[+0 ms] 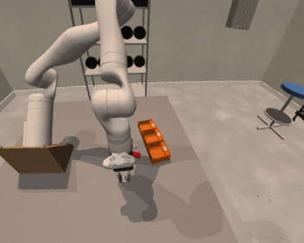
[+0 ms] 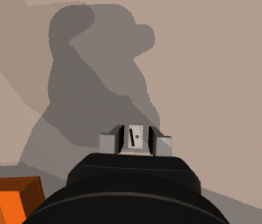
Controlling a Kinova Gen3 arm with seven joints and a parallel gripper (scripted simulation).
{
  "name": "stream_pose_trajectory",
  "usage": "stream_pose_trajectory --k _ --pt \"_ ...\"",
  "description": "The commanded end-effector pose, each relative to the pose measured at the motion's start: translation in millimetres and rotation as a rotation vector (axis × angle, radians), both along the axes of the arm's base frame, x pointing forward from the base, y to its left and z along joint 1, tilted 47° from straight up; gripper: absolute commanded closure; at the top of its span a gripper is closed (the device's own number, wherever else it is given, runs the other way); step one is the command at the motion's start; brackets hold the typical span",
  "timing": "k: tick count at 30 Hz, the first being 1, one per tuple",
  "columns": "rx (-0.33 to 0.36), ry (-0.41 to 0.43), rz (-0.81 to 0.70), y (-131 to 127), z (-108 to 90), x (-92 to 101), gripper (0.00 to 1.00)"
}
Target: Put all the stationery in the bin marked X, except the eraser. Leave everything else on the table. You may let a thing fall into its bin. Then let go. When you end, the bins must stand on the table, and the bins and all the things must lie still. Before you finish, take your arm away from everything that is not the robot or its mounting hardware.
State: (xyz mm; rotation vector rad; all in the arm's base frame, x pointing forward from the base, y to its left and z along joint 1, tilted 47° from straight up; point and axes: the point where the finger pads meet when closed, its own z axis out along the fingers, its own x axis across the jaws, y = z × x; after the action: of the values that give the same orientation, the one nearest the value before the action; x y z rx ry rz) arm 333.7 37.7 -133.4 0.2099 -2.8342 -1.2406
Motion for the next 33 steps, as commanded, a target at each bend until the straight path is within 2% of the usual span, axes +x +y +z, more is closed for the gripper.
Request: stream_pose_trajectory --k 1,5,6,33 --pt "0.0 0.001 -0.004 0.3 -0.3 0.6 0.38" --pt "0.0 0.001 -0.004 0.3 -0.3 0.7 0.38" --pt "0.0 0.001 -0.004 0.3 -0.3 0.7 0.68" --pt "0.0 0.001 -0.004 0.3 -0.3 0.7 0.68"
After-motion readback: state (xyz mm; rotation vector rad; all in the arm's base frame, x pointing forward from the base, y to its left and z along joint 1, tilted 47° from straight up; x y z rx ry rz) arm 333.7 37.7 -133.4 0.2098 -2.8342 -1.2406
